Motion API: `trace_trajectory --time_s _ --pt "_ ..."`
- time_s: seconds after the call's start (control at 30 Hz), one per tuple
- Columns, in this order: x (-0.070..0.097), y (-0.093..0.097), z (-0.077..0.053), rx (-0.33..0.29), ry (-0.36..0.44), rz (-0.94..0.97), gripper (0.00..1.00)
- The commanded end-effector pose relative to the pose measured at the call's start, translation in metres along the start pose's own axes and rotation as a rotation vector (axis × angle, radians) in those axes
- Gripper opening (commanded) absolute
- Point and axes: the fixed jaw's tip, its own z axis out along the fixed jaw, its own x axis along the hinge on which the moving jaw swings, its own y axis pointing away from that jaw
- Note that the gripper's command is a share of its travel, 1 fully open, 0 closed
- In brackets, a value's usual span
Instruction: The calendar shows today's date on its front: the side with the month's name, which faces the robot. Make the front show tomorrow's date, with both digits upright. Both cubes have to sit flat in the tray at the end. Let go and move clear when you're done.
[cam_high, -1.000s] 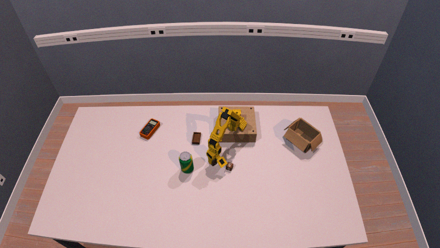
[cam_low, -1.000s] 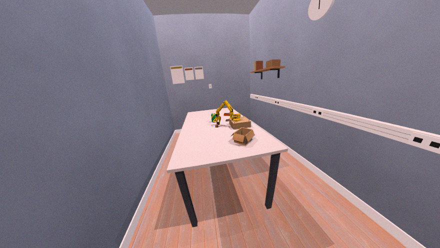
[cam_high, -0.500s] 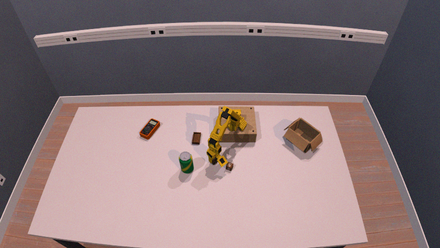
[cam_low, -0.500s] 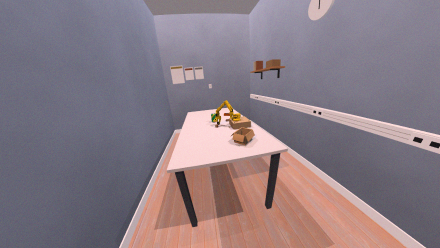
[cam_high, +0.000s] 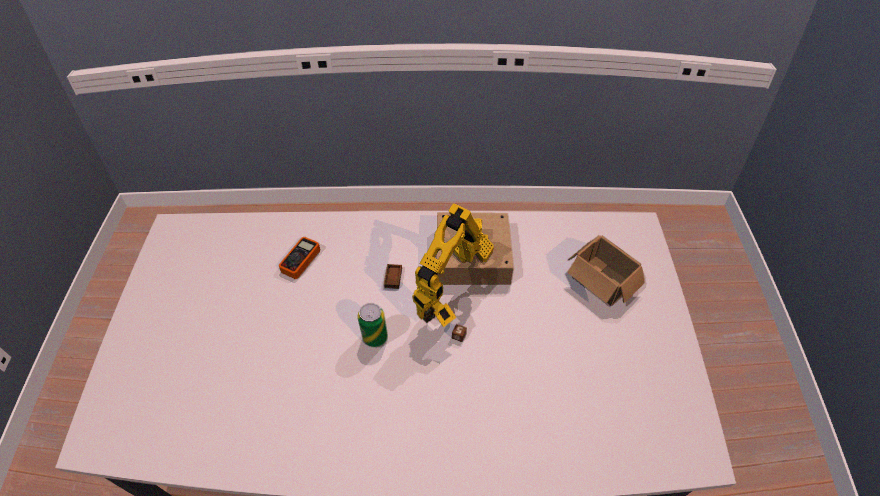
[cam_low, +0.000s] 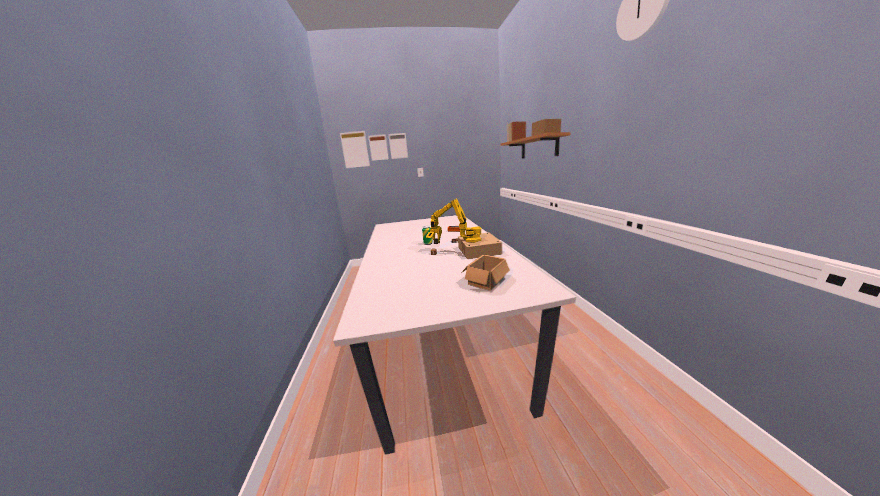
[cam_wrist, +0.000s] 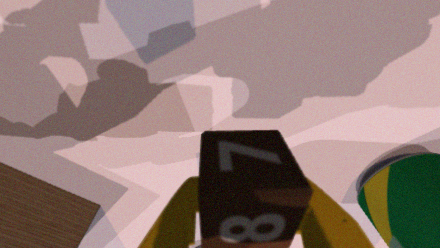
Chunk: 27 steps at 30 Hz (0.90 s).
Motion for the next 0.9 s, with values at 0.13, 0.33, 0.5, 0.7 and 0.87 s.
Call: trace_trajectory --time_s 0.13,0.33,0.5,0.7,0.87 --pt "0.001 -0.004 -0.01 0.023 -0.008 0.001 0.0" --pt "0.003 -0.004 -0.01 0.022 -0.008 0.01 0.0" --pt "0.013 -0.007 -0.01 0.022 -0.009 0.06 0.0" --pt "0.035 -0.011 -0.009 0.021 -0.012 0.164 0.0" --pt "0.059 -0.013 -0.009 0.019 -0.016 0.278 0.0"
